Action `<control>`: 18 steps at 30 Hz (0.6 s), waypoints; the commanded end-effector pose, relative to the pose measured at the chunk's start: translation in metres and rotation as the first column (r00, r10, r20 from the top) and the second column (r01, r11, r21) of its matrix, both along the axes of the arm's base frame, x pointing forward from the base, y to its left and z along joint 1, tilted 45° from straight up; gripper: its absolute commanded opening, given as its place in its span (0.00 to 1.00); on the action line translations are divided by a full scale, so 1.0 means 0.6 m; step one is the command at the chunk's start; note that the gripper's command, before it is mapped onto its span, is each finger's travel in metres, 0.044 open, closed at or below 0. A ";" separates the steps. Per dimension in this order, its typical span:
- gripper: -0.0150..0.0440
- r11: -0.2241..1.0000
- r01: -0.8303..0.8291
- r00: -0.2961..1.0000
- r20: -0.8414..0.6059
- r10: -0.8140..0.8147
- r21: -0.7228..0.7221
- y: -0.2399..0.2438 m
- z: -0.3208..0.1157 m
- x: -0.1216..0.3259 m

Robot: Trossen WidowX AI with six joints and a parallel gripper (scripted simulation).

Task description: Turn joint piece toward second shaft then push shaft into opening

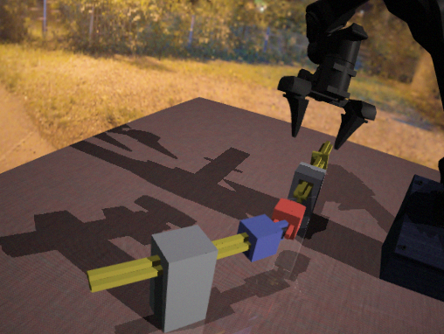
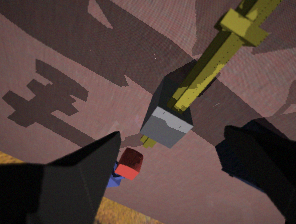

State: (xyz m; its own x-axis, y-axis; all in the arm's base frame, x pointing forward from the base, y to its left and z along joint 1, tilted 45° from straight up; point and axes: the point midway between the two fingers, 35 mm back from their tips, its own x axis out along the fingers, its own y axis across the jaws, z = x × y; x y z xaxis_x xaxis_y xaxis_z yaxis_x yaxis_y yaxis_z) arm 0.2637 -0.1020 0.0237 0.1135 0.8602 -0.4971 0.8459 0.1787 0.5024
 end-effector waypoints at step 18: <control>1.00 0.889 -0.300 0.790 0.432 0.434 -0.346 -0.128 -0.120 -0.016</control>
State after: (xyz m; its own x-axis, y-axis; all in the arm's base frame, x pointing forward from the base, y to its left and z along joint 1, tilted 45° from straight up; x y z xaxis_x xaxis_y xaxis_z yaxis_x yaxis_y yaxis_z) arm 0.2572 -0.1665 -0.0365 0.1031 0.7640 -0.6369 0.4320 0.5424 0.7206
